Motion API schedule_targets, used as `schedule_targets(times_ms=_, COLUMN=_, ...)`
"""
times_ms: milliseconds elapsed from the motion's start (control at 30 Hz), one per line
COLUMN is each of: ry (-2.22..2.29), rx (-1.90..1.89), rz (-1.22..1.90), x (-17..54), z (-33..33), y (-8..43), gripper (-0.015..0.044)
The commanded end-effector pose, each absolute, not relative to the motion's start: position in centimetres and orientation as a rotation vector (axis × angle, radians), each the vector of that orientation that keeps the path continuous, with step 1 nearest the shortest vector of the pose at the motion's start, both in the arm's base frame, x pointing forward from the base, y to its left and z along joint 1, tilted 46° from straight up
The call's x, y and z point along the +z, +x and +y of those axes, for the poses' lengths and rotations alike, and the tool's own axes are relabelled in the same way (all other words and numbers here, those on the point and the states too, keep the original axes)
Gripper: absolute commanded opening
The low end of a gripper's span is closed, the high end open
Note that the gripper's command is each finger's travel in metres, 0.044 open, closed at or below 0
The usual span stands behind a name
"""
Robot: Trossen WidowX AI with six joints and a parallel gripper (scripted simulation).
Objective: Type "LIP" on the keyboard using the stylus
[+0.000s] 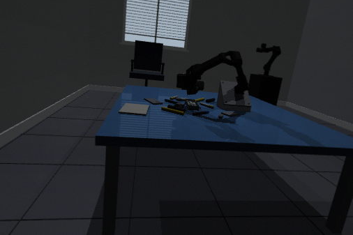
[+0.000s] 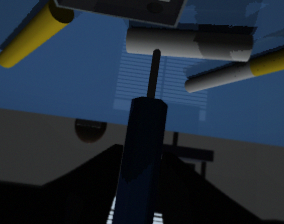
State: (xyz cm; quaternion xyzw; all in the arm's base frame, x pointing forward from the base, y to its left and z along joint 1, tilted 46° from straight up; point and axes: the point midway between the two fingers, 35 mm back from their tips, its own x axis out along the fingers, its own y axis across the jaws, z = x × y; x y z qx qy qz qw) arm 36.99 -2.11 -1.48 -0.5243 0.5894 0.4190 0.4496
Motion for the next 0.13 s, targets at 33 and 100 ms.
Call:
schedule_targets(times_ms=33, ry=-1.297, rx=1.036, rz=1.458, x=-1.50, z=-2.05, y=36.99, gripper=0.0081)
schedule_targets(times_ms=100, ry=-1.297, rx=1.036, rz=1.458, x=-1.50, z=-2.05, y=36.99, gripper=0.0081)
